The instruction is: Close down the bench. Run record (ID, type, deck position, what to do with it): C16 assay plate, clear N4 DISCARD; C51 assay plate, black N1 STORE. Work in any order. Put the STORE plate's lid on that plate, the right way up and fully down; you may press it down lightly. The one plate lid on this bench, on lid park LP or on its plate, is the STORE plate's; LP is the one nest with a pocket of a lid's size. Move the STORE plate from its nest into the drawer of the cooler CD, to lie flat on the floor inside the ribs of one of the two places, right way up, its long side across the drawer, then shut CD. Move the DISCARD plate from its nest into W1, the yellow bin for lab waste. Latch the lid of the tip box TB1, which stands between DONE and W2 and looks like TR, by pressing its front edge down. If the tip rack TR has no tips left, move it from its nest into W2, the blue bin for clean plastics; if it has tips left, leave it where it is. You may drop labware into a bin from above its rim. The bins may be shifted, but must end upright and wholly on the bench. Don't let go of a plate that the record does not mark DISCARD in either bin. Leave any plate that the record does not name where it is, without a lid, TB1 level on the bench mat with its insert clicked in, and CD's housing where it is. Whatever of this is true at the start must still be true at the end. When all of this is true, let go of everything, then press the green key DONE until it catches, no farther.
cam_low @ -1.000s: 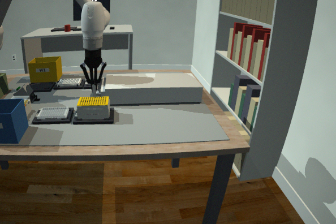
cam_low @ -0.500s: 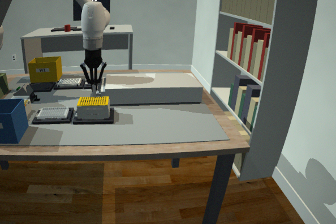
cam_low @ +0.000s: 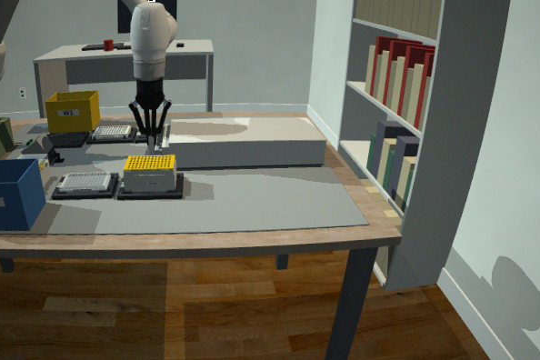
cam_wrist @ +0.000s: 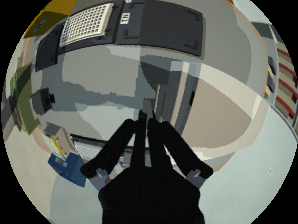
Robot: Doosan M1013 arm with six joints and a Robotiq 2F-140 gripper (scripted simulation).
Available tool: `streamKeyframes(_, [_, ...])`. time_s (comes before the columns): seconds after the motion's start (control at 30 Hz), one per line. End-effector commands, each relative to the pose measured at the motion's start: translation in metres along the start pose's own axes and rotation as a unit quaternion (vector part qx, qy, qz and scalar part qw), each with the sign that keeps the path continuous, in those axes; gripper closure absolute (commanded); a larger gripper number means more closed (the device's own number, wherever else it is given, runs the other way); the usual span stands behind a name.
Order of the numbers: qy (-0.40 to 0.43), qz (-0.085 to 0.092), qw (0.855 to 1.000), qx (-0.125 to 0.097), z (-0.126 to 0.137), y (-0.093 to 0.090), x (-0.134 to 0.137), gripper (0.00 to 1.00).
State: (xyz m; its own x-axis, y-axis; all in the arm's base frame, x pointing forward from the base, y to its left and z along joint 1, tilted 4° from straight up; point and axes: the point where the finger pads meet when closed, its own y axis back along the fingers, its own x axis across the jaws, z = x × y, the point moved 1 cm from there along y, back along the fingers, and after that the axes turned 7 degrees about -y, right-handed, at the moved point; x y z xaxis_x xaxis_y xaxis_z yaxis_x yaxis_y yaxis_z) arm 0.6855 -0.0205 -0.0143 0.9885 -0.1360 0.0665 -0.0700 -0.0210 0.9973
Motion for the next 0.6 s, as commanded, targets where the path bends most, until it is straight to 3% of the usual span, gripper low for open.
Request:
streamKeyframes(0.0, [0.000, 0.002, 1.000, 0.000, -0.0002, 0.0006, 0.0017, 1.00])
streamKeyframes(0.57, [0.000, 0.002, 1.000, 0.000, 0.0001, 0.0006, -0.0010, 1.00])
